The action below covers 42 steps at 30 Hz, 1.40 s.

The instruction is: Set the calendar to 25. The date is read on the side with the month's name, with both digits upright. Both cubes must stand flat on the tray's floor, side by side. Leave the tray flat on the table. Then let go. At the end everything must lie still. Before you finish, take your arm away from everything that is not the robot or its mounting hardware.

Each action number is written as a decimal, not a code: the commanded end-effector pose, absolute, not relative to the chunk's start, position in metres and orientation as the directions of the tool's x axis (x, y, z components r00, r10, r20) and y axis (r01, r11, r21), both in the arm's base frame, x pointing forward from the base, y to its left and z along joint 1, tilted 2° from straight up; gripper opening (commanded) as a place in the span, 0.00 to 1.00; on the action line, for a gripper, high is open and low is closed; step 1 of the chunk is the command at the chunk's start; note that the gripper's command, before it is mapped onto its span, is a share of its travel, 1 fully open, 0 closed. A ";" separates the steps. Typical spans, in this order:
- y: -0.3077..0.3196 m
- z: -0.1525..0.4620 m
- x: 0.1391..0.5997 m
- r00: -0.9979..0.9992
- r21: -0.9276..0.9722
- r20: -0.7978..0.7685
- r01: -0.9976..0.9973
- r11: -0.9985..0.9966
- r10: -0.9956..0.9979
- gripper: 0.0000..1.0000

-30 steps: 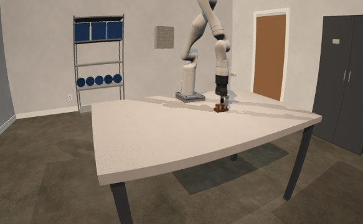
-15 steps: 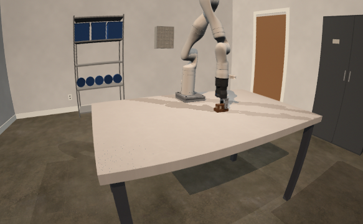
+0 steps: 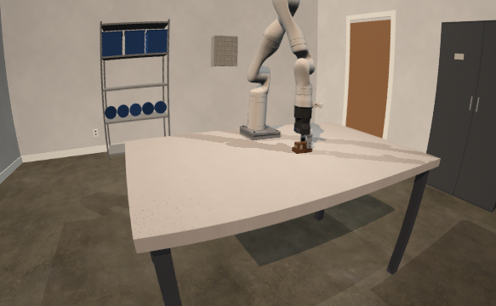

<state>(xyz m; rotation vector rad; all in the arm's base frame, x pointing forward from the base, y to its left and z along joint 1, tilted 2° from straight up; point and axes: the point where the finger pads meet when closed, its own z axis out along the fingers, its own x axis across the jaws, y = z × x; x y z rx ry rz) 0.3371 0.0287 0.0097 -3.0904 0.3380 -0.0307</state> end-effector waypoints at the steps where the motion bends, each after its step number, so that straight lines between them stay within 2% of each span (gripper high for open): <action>1: 0.029 0.010 0.338 0.976 -0.035 0.017 -0.216 -0.976 -0.216 0.90; 18: 0.029 0.010 0.338 0.976 -0.035 0.017 -0.216 -0.976 -0.216 0.90; 19: 0.029 0.010 0.338 0.976 -0.035 0.017 -0.216 -0.976 -0.216 0.60; 42: 0.029 0.010 0.338 0.976 -0.035 0.017 -0.216 -0.976 -0.216 0.60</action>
